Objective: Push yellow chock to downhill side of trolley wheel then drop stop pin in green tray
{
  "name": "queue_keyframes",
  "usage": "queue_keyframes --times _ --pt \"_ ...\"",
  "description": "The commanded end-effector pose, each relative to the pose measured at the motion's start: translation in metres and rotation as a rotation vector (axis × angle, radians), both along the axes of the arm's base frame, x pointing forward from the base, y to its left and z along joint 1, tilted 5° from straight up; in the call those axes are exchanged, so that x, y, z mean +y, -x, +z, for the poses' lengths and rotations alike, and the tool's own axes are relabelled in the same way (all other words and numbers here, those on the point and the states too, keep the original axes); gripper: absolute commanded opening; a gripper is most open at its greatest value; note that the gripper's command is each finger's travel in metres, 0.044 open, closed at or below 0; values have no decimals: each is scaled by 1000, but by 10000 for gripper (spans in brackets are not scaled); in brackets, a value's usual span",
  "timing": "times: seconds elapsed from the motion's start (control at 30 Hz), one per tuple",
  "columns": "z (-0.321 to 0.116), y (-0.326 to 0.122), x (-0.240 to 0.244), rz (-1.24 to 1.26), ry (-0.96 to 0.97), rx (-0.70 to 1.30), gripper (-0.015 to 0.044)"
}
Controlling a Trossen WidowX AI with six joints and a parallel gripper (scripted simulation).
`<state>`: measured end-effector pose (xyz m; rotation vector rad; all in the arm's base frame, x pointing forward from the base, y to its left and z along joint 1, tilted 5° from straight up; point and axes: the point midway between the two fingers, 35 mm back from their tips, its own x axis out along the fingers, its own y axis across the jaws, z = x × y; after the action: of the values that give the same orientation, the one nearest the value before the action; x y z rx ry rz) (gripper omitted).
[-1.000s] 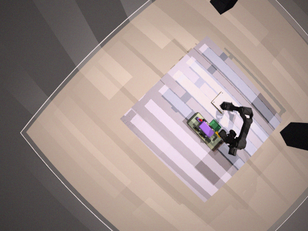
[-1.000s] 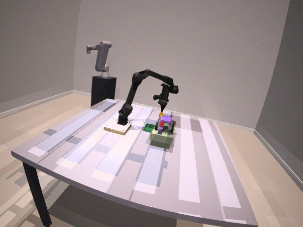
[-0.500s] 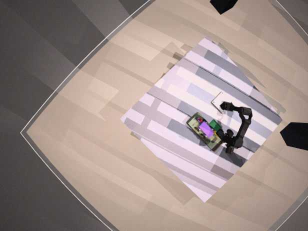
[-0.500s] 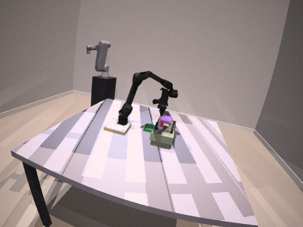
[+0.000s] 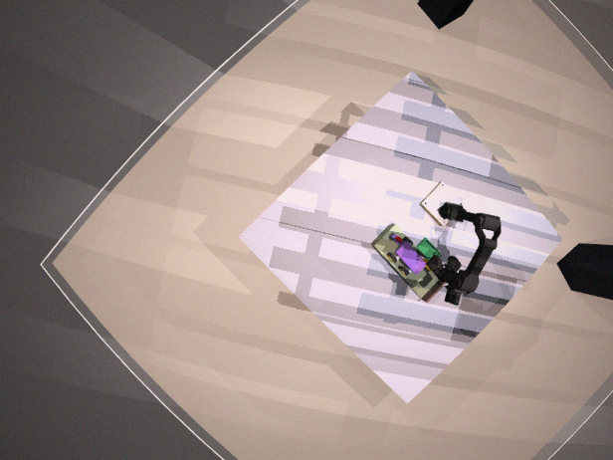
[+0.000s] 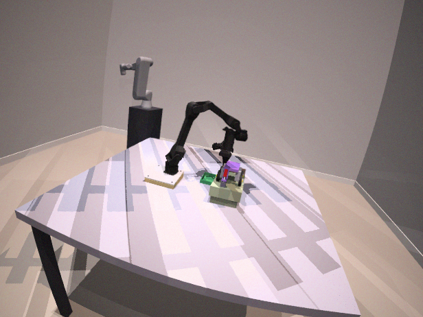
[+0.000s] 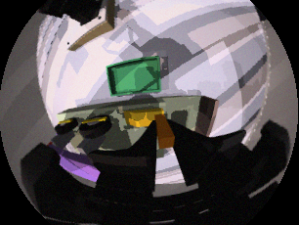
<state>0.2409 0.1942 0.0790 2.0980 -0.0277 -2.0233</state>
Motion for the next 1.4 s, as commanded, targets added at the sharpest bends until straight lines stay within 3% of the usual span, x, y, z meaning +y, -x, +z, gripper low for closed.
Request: queue_keyframes --times 0.0,1.37 --pt "0 -1 -3 6 3 -1 0" --pt "7 -6 -28 2 0 -1 0"
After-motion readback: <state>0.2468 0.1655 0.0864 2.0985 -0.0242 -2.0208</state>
